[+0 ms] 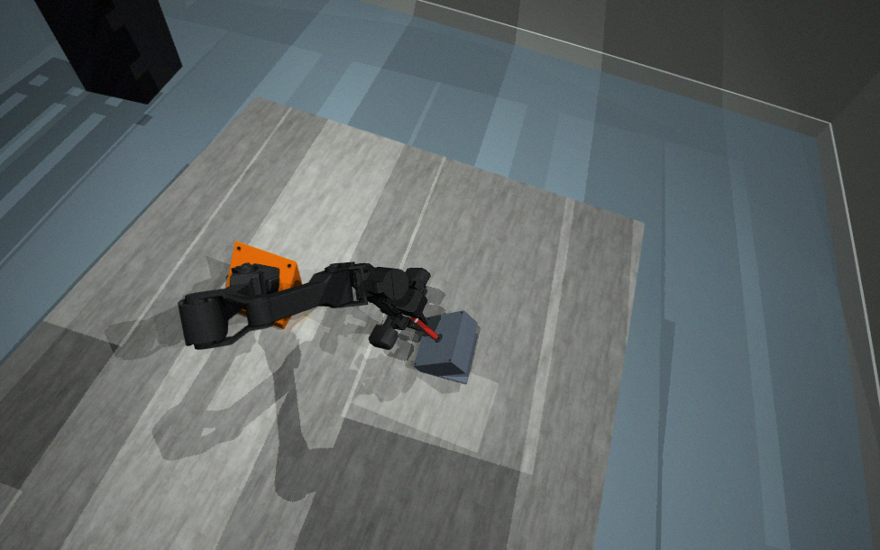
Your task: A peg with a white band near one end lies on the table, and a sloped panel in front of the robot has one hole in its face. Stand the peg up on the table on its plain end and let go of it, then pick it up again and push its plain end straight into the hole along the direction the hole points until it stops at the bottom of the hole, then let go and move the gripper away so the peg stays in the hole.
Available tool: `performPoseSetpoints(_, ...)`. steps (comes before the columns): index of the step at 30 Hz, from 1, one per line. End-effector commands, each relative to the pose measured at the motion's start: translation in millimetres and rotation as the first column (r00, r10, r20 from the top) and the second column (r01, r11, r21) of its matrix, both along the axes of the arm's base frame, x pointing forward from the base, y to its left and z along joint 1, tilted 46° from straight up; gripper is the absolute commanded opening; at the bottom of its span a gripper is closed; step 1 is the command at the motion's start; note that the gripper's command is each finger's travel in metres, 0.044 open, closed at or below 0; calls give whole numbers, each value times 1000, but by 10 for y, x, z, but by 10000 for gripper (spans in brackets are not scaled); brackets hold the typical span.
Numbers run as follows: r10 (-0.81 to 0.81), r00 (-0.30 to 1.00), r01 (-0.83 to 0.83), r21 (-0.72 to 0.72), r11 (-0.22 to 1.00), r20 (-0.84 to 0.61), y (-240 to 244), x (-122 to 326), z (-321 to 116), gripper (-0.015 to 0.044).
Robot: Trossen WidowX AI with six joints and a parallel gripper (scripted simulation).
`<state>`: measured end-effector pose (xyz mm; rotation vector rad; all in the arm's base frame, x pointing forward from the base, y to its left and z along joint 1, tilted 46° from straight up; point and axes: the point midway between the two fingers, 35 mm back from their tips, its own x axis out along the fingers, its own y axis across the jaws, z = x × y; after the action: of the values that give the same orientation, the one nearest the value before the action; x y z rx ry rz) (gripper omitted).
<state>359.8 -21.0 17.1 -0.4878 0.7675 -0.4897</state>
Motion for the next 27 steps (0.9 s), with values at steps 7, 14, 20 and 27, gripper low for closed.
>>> performPoseSetpoints(7, 1, 1000, -1, 1, 1000, 2, 11, -3, 9, 0)
performPoseSetpoints(14, 1, 1000, -1, 1, 1000, 2, 17, 10, 3, 0)
performPoseSetpoints(20, 1, 1000, -1, 1, 1000, 2, 2, 31, -17, 0)
performPoseSetpoints(27, 1, 1000, -1, 0, 1000, 2, -17, 54, -41, 0)
